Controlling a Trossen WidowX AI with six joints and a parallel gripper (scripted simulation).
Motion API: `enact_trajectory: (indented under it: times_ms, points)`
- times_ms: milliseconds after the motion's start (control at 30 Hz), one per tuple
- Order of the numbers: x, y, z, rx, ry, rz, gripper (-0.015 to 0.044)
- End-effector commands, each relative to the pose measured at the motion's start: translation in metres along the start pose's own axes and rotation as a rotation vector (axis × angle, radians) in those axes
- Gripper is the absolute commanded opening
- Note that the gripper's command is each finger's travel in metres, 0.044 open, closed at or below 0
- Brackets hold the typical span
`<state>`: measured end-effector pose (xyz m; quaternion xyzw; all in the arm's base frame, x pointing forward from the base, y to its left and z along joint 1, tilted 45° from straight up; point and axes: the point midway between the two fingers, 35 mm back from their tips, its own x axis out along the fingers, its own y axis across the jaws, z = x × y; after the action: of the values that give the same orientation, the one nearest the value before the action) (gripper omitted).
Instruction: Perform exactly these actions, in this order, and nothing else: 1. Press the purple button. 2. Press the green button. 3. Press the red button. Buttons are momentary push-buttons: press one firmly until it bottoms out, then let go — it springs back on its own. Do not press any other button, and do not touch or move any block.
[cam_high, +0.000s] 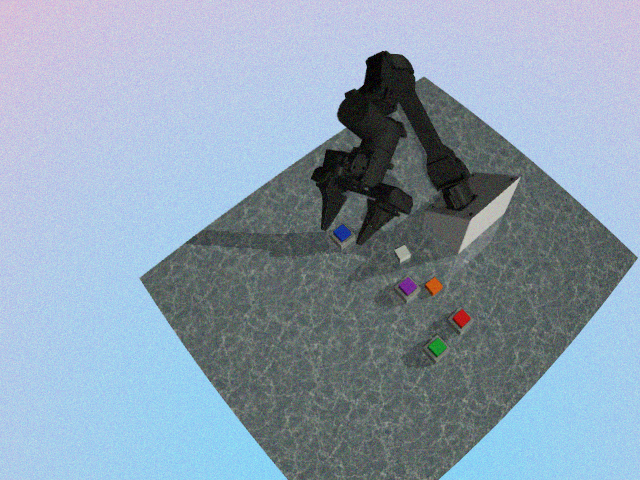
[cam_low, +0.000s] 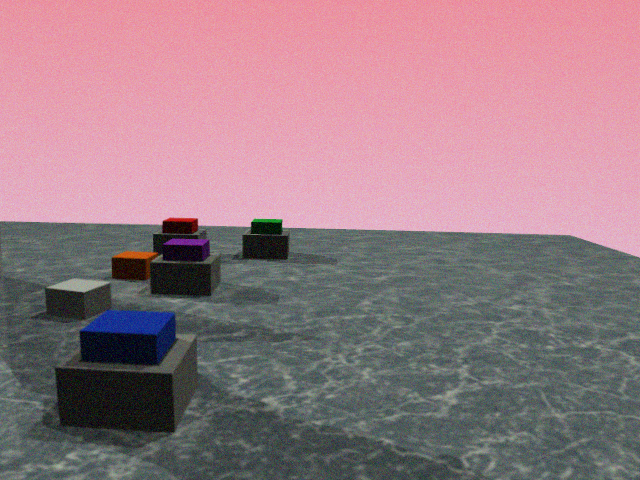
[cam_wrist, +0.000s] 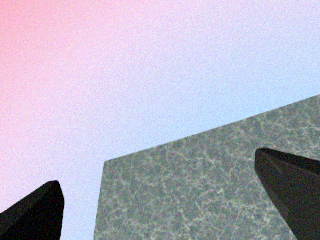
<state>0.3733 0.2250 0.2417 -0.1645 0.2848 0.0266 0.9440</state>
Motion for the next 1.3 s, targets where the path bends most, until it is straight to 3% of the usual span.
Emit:
enact_trajectory:
  times_ms: [0, 267, 500, 767, 967, 1267]
  points:
    - [0.033, 0.002, -0.069, -0.011, 0.217, -0.053, 0.0400]
    - [0.056, -0.019, -0.202, -0.034, 0.632, -0.232, 0.0400]
    - [0.028, -0.061, -0.313, -0.080, 1.018, -0.498, 0.0400]
    - [0.025, -0.063, -0.317, -0.083, 1.036, -0.513, 0.0400]
    - [0.049, -0.090, -0.365, -0.084, 1.035, -0.515, 0.0242]
    - [0.050, -0.091, -0.367, -0.084, 1.035, -0.516, 0.0020]
